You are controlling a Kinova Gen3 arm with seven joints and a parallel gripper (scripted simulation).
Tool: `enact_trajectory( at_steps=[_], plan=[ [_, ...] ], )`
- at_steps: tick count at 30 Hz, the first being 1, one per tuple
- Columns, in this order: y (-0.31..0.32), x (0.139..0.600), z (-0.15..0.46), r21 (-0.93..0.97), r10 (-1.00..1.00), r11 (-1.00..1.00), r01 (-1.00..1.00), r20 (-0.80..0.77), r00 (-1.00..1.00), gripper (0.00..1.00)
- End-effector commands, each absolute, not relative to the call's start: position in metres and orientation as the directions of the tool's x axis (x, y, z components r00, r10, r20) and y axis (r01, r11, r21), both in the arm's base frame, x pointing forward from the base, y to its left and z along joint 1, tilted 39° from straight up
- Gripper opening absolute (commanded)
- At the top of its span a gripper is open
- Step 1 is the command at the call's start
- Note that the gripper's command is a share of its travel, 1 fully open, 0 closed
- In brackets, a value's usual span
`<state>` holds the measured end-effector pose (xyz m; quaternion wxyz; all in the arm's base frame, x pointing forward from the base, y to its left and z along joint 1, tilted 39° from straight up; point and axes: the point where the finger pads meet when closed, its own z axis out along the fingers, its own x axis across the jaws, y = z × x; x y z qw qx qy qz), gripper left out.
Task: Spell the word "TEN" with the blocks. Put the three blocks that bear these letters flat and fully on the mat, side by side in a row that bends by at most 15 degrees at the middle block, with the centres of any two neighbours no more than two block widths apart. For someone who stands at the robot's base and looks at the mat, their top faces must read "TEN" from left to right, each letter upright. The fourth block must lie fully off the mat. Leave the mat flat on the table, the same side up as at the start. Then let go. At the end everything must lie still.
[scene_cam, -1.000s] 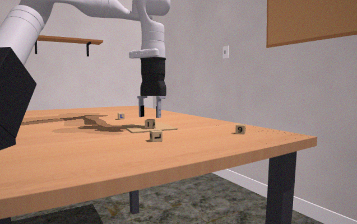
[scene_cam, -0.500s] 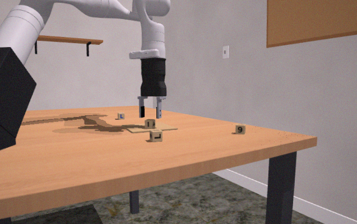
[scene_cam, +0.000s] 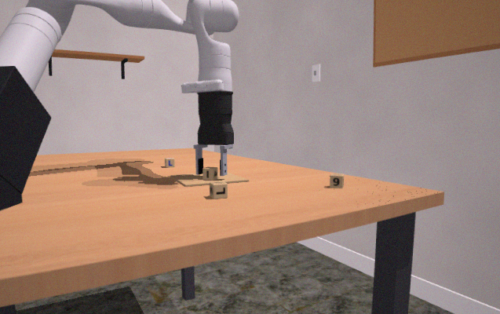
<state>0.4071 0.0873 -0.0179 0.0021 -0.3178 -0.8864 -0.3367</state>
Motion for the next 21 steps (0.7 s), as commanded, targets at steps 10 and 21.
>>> enact_trajectory(
  at_steps=[10, 21],
  plan=[
    [0.0920, 0.4067, -0.0256, 0.592, 0.560, 0.574, 0.566, 0.221, -0.798, 1.00],
    [0.0920, 0.4067, -0.0257, 0.592, 0.560, 0.574, 0.566, 0.221, -0.798, 1.00]
  ],
)
